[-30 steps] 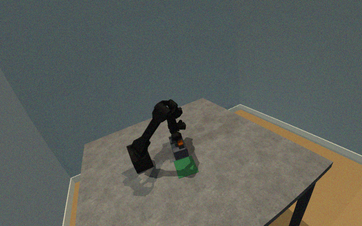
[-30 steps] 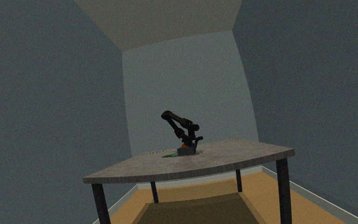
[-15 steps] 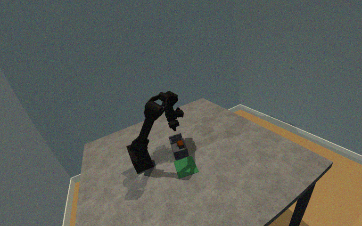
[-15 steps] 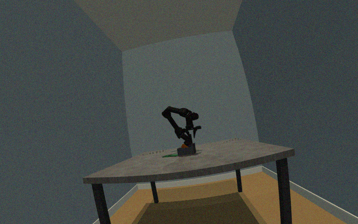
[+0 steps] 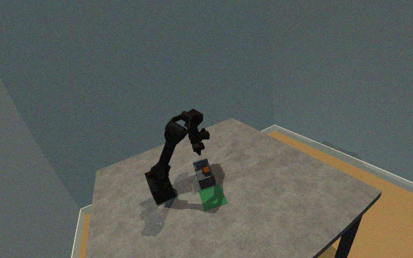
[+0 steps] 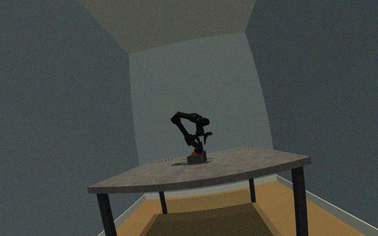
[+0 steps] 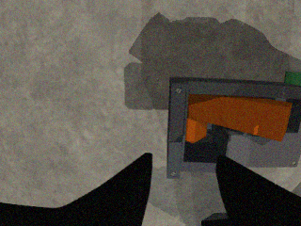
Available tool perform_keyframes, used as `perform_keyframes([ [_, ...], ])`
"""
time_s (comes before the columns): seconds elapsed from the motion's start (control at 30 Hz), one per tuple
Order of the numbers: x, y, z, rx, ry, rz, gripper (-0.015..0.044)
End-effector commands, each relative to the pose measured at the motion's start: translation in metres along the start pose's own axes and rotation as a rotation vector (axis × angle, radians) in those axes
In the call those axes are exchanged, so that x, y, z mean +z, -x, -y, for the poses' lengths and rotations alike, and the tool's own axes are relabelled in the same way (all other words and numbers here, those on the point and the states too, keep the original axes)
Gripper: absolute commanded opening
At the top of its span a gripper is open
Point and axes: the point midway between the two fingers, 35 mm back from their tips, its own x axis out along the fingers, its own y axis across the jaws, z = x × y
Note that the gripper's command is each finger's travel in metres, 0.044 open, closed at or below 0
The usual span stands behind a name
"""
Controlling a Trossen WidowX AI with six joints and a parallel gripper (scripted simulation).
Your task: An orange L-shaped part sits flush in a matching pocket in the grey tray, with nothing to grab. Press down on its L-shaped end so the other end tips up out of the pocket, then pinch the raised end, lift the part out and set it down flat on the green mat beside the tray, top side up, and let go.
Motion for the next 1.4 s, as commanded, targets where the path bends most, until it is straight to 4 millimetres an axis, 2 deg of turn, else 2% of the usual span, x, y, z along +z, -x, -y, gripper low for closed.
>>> perform_keyframes([
  [0.0, 0.001, 0.001, 0.0, 0.002, 0.001, 0.003, 0.018],
  [0.37, 0.001, 0.001, 0.0, 0.002, 0.001, 0.003, 0.018],
  [0.43, 0.001, 0.001, 0.002, 0.002, 0.043, 0.002, 0.0233],
  [0.5, 0.002, 0.001, 0.007, 0.002, 0.142, 0.002, 0.028],
  [1.03, 0.009, 0.003, 0.077, 0.004, 1.51, -0.015, 0.028],
  [1.1, 0.009, 0.003, 0.08, 0.004, 1.568, -0.016, 0.028],
  [1.37, 0.009, 0.003, 0.08, 0.004, 1.568, -0.016, 0.028],
])
